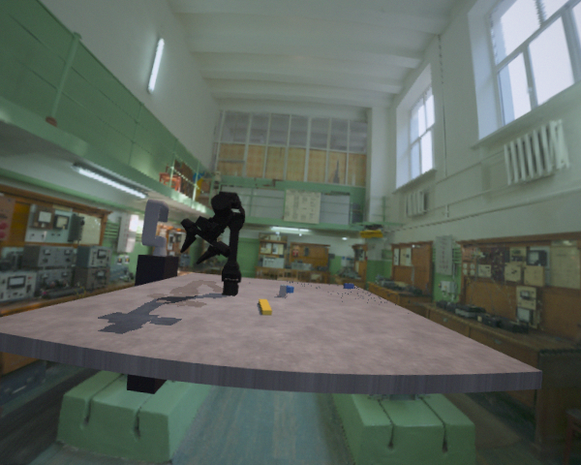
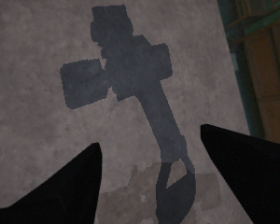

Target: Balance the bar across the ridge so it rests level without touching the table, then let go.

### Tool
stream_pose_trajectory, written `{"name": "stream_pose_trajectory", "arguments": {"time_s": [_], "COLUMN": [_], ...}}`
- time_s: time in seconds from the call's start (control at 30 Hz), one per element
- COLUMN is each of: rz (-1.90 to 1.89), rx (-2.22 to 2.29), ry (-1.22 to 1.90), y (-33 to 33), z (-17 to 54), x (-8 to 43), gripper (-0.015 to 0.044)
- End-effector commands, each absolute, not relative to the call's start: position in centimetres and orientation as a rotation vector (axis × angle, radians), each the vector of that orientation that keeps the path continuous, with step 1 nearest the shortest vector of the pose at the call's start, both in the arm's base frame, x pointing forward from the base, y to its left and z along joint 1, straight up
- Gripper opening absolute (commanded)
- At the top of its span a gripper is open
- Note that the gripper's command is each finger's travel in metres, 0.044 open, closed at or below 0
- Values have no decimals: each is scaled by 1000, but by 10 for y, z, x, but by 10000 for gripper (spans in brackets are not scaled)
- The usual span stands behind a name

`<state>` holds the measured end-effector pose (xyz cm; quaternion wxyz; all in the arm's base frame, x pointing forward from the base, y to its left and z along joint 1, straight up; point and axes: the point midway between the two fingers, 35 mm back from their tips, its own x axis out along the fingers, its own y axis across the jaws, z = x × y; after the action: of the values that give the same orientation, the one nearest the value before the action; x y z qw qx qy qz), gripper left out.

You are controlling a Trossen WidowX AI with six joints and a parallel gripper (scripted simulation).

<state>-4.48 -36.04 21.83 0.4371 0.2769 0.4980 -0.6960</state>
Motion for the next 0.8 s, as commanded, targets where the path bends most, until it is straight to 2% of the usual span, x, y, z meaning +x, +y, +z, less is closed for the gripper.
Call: {"name": "stream_pose_trajectory", "arguments": {"time_s": [0.0, 0.77], "rz": [-1663, -1324], "rx": [715, 890], "ry": [1207, 1175], "y": [-353, -283], "z": [209, 155], "x": [-15, 114], "gripper": [315, 315]}}
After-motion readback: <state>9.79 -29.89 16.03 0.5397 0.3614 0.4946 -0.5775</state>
